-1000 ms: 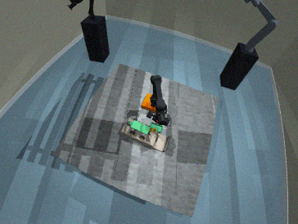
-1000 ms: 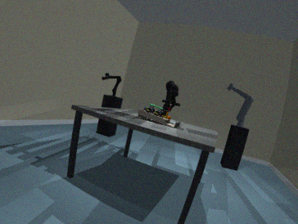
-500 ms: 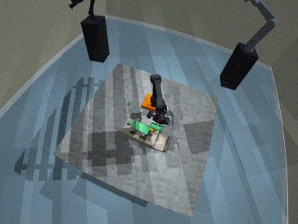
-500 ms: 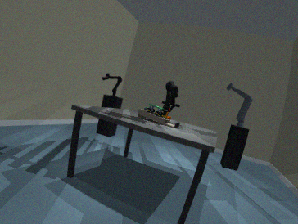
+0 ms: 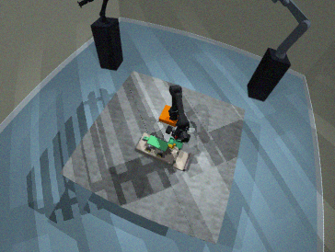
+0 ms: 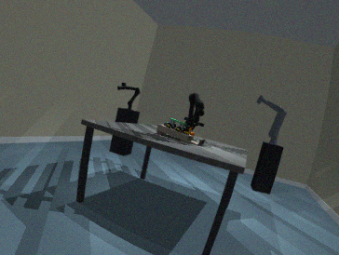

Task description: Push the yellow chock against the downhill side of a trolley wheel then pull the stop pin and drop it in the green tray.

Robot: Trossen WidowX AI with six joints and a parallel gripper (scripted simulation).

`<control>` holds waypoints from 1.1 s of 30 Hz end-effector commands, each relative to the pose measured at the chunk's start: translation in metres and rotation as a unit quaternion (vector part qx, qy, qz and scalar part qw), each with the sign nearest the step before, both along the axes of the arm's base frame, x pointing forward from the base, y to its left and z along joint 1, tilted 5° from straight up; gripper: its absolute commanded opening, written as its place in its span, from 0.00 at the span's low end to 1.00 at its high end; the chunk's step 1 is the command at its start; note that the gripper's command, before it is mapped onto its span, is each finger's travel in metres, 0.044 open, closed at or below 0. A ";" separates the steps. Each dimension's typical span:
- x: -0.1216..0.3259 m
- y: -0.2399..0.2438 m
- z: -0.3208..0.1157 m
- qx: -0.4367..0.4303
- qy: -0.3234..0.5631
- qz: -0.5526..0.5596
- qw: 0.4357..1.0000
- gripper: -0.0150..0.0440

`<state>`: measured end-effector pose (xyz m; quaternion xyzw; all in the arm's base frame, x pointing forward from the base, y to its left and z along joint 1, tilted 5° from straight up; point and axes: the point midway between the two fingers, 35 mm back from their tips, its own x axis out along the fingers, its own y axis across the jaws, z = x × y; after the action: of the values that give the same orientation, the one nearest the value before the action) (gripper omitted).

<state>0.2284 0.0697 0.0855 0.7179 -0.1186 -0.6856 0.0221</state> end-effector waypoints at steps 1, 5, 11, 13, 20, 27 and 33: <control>-0.001 -0.007 -0.011 -0.017 0.000 -0.003 1.000 0.25; -0.001 -0.014 -0.024 -0.018 0.000 -0.003 1.000 0.25; -0.002 -0.025 -0.040 -0.019 0.000 -0.003 1.000 0.25; -0.002 -0.026 -0.042 -0.019 0.000 -0.003 1.000 0.25; -0.002 -0.024 -0.042 -0.019 0.000 -0.003 1.000 0.48; -0.002 -0.019 -0.044 -0.019 0.000 -0.003 1.000 0.58; -0.002 -0.015 -0.047 -0.018 0.000 -0.003 1.000 0.58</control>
<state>0.2256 0.0525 0.0394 0.7153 -0.1320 -0.6854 0.0343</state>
